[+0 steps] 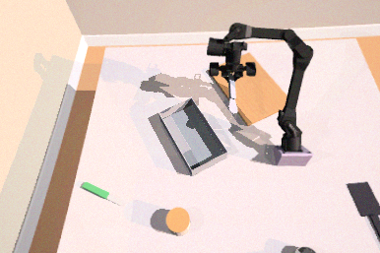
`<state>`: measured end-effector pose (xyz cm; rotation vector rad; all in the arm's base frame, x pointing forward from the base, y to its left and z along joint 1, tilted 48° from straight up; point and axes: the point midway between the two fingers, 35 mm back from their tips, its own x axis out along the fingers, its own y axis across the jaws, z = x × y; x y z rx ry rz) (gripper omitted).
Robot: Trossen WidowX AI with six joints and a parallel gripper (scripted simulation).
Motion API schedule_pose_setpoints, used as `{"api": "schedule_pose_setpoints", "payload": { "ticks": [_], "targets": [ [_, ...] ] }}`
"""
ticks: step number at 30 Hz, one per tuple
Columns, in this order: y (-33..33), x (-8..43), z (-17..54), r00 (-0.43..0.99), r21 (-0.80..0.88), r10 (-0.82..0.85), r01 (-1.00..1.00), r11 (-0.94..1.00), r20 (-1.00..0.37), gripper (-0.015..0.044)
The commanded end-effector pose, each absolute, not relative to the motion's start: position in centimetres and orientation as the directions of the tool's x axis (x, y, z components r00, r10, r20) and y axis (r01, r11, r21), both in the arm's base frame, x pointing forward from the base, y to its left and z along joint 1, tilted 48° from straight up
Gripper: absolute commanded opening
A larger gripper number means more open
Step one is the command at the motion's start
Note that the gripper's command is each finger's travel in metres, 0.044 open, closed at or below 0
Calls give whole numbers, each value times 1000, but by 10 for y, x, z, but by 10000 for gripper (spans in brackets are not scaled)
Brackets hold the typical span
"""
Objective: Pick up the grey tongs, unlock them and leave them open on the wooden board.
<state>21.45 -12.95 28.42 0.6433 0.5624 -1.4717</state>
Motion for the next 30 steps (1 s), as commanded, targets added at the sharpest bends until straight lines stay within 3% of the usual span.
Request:
{"api": "schedule_pose_setpoints", "payload": {
  "ticks": [1, 23, 30],
  "targets": [
    [-137, 201, 294, 38, -2, -713, 998, 55, -700, -150],
    [-163, 121, 334, 28, -304, -742, 901, 309, -669, -150],
    [-163, 118, 335, 28, -314, -744, 896, 315, -668, -150]
  ]
}}
